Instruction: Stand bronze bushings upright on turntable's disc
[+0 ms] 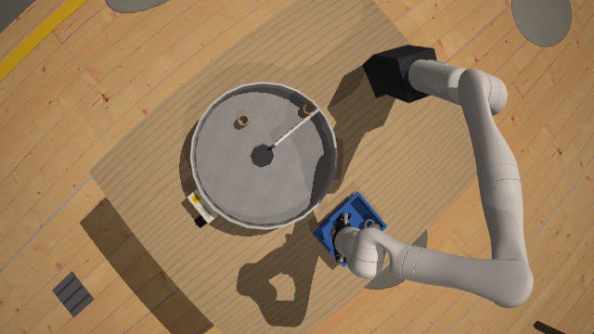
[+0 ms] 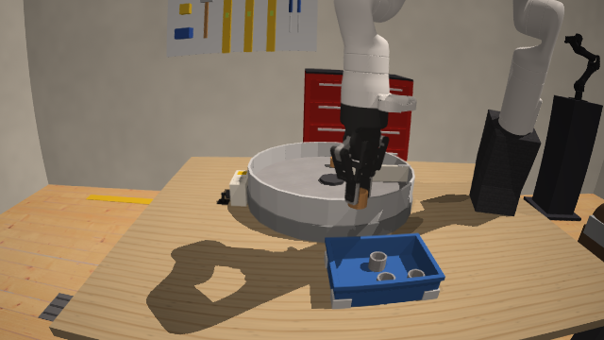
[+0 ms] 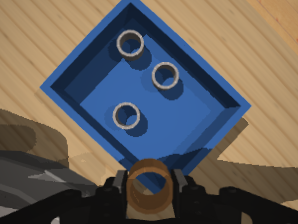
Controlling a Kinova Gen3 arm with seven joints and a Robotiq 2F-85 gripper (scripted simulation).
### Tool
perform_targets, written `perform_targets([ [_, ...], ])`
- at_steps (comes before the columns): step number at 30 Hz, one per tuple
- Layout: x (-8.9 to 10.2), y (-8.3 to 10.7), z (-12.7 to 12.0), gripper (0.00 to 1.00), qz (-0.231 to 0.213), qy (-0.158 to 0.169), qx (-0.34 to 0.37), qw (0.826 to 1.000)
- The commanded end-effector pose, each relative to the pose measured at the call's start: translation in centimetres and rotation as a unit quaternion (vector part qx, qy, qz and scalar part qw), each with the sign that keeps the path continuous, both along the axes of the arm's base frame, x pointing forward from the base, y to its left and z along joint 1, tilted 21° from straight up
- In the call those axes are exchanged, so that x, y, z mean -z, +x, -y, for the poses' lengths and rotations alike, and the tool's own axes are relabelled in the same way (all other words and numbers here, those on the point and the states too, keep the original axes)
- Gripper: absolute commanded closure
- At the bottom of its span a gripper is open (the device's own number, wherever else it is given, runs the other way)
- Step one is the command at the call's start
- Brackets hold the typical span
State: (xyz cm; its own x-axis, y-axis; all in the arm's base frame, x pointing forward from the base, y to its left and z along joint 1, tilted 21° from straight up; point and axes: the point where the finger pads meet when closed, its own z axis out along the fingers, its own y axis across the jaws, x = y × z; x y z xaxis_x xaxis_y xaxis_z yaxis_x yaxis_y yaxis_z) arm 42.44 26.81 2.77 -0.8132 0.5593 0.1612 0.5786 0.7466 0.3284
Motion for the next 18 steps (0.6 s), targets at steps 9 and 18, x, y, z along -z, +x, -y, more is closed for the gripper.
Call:
perform_targets([
  [9,1.2,-0.5,3.2,1.00,-0.001,-0.001,0.005,1.000],
  [18,2.2,-0.9,5.9,1.00,-0.001,-0.001,0.005,1.000],
])
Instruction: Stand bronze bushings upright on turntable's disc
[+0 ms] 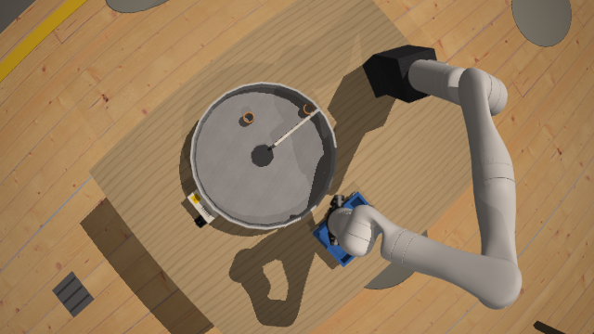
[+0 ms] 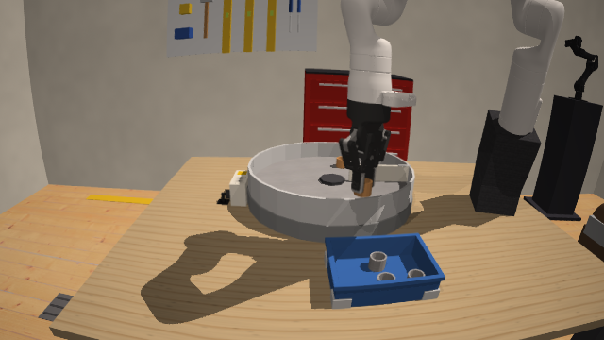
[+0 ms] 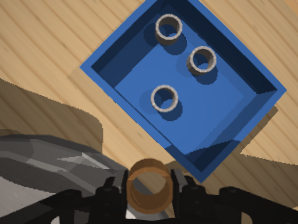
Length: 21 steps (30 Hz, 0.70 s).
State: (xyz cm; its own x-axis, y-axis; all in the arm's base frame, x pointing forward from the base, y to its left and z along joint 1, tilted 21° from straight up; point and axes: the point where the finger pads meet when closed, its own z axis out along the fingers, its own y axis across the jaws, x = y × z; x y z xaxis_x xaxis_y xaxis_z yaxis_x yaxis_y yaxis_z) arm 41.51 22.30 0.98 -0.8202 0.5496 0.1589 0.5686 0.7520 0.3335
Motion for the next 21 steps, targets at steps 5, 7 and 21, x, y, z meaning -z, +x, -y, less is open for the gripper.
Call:
perform_targets([
  [5,1.3,-0.4,3.6,1.00,-0.003,-0.002,0.010,1.000],
  [7,1.7,-0.6,4.5,1.00,-0.003,-0.002,0.010,1.000],
  [21,3.9,-1.6,10.1,1.00,-0.003,-0.002,0.010,1.000],
])
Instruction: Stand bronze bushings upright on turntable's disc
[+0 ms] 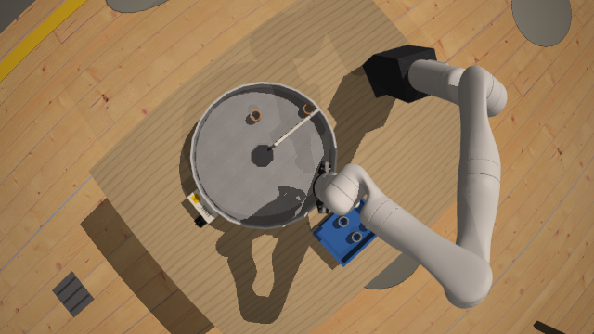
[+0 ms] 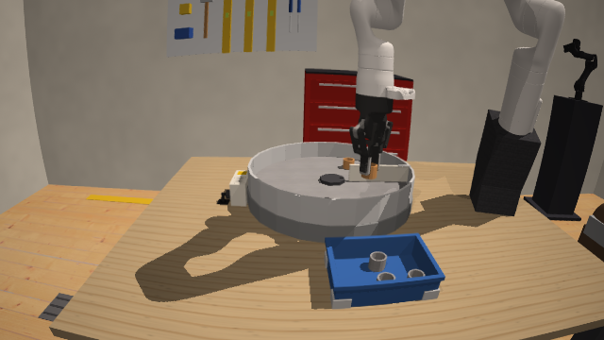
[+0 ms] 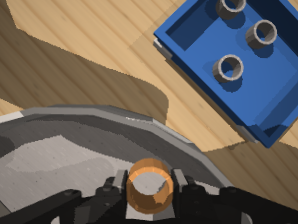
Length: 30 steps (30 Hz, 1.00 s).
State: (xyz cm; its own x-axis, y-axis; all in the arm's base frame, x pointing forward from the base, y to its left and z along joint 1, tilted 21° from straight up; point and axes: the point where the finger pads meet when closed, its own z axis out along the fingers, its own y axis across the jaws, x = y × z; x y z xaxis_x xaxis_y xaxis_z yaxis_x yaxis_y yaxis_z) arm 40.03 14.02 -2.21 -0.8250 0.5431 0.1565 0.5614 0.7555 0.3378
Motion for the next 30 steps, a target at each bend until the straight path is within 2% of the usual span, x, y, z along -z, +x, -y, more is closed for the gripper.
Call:
perform_targets([
  [1,0.9,-0.2,2.3,1.00,-0.006,-0.003,0.014,1.000],
  [19,3.3,-1.3,8.2,1.00,-0.006,-0.003,0.014,1.000],
  [30,3.8,-1.6,9.7,1.00,-0.006,-0.003,0.014,1.000],
])
